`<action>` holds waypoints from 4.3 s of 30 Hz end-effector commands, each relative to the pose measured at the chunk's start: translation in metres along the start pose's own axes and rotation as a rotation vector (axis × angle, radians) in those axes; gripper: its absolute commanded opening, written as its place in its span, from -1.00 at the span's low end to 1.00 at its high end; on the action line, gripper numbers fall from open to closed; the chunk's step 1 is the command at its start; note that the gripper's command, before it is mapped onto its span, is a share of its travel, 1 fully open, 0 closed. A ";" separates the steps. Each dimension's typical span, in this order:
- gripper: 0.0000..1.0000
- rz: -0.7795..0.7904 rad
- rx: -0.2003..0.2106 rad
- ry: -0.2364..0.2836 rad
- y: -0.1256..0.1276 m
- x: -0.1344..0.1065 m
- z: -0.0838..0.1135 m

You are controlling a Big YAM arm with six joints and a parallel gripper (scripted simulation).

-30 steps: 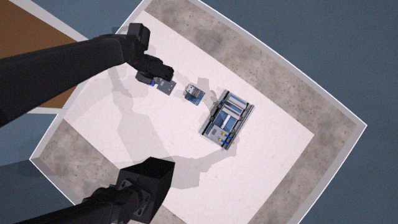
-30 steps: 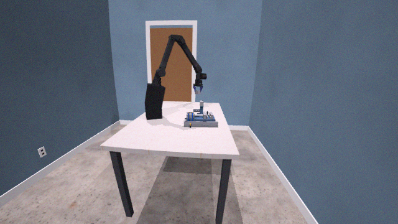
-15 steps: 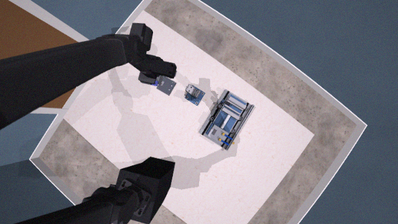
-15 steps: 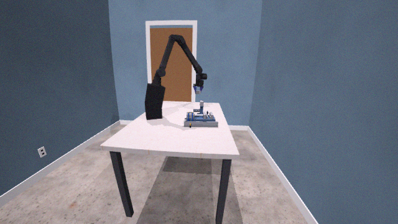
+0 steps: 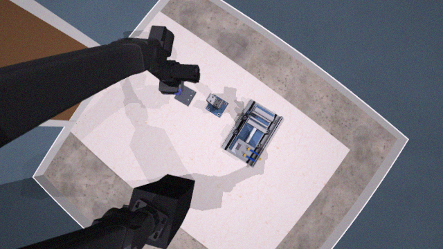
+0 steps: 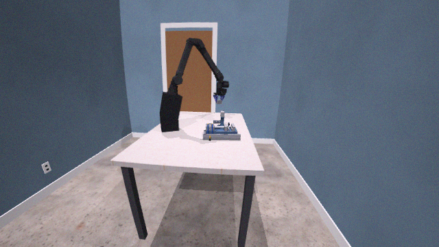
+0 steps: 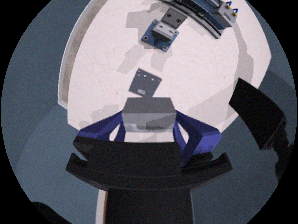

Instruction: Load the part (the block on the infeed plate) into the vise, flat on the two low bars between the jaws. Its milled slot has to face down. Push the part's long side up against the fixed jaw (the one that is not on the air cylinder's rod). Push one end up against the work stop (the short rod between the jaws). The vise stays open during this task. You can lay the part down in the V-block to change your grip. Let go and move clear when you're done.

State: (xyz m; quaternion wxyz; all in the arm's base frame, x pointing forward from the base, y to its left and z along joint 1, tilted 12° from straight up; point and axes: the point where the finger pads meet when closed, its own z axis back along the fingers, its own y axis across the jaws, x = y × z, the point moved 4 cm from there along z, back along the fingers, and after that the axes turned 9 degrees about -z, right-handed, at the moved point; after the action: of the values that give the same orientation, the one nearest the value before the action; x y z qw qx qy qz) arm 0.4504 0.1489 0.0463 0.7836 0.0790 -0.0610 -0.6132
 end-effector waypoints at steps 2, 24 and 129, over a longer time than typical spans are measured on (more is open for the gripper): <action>-1.00 0.099 0.035 0.003 0.009 0.009 0.010; -1.00 0.466 0.037 -0.005 0.009 0.030 0.010; -1.00 2.288 0.015 -0.040 -0.010 0.133 0.009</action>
State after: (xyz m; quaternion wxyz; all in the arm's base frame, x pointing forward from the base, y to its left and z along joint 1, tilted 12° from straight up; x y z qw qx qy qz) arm 0.4686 0.0228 0.0446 0.8960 -0.0201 -0.1001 0.4321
